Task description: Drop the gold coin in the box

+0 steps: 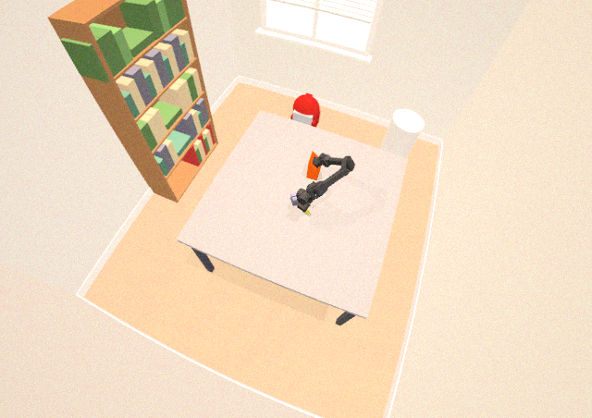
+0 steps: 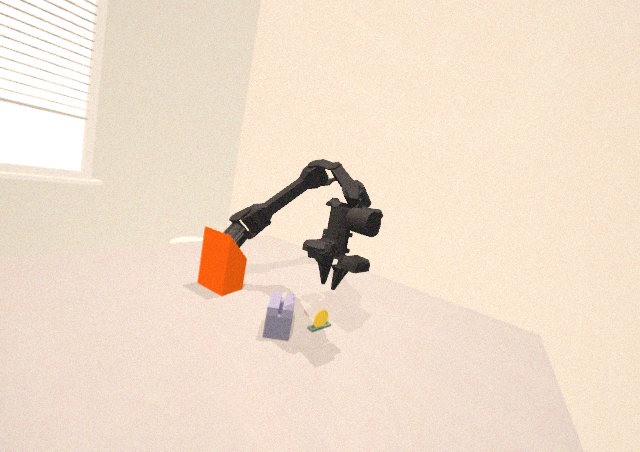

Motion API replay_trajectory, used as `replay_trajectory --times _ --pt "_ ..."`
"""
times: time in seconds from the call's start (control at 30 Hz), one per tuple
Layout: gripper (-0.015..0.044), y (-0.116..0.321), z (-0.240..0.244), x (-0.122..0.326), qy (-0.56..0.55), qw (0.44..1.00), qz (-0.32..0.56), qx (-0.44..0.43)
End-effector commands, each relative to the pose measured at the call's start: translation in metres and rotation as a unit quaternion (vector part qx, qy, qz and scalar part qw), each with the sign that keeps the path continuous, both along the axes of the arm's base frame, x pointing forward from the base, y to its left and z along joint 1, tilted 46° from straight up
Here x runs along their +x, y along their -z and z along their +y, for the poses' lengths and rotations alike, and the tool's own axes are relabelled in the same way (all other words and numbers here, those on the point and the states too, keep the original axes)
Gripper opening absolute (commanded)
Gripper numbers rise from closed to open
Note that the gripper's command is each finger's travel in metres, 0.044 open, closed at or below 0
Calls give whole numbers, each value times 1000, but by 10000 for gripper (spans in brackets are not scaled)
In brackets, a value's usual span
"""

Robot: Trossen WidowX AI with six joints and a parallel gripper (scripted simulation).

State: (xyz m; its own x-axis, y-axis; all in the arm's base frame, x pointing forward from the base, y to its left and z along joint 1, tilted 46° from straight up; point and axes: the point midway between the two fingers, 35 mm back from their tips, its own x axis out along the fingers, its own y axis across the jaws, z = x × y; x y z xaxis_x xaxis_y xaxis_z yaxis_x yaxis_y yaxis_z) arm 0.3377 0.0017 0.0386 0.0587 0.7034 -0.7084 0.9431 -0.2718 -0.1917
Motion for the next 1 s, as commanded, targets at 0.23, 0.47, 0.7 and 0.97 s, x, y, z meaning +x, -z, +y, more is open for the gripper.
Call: replay_trajectory --times 0.23,0.47,0.7,0.97 --pt "161 26 27 -1 -1 1000 8 6" --pt "161 34 35 0 -1 1000 8 7" --pt "161 41 42 1 -1 1000 8 6" --pt "161 50 51 2 -1 1000 8 6"
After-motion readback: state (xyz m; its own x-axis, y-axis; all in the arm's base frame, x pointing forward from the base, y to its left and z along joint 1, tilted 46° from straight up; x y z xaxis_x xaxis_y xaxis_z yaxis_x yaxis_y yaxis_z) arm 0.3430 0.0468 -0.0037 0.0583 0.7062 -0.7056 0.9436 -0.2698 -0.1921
